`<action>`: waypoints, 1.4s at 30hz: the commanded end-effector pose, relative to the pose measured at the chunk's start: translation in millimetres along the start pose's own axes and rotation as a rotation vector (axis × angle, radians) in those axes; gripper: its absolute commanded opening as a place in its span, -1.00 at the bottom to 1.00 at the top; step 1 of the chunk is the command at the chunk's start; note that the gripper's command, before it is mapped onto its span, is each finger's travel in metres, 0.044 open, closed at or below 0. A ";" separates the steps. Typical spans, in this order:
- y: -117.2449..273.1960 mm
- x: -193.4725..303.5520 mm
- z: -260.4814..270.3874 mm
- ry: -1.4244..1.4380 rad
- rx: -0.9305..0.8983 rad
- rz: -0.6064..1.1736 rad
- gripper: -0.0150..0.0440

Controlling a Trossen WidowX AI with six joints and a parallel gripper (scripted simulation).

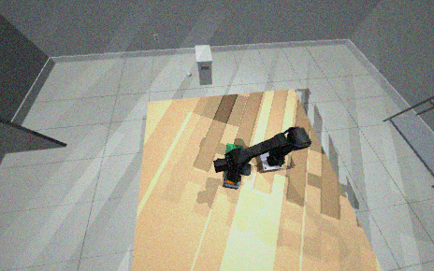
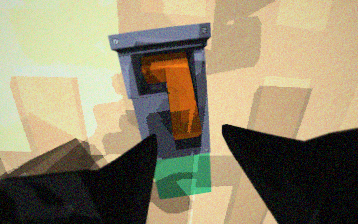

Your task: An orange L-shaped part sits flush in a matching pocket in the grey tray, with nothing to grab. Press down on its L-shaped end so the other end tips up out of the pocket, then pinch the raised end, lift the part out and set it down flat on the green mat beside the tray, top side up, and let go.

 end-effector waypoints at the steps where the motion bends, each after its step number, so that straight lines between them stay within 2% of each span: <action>1: -5.4 0.2 -0.9 0.005 0.006 0.000 0.46; 32: -50.4 0.5 -0.8 0.005 0.006 0.001 0.46; 37: -46.9 -0.4 -1.2 0.002 0.005 -0.003 0.01; 42: -46.9 -0.4 -1.2 0.002 0.005 -0.003 -0.10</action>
Point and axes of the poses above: the point midway between the two fingers, 35 mm back from their tips, its own y axis back along the fingers, its own z axis across the jaws, x = y × z, the point moved 1 cm from there along y, back along the fingers, and after that the axes turned 7 degrees about -y, right-handed, at the moved point
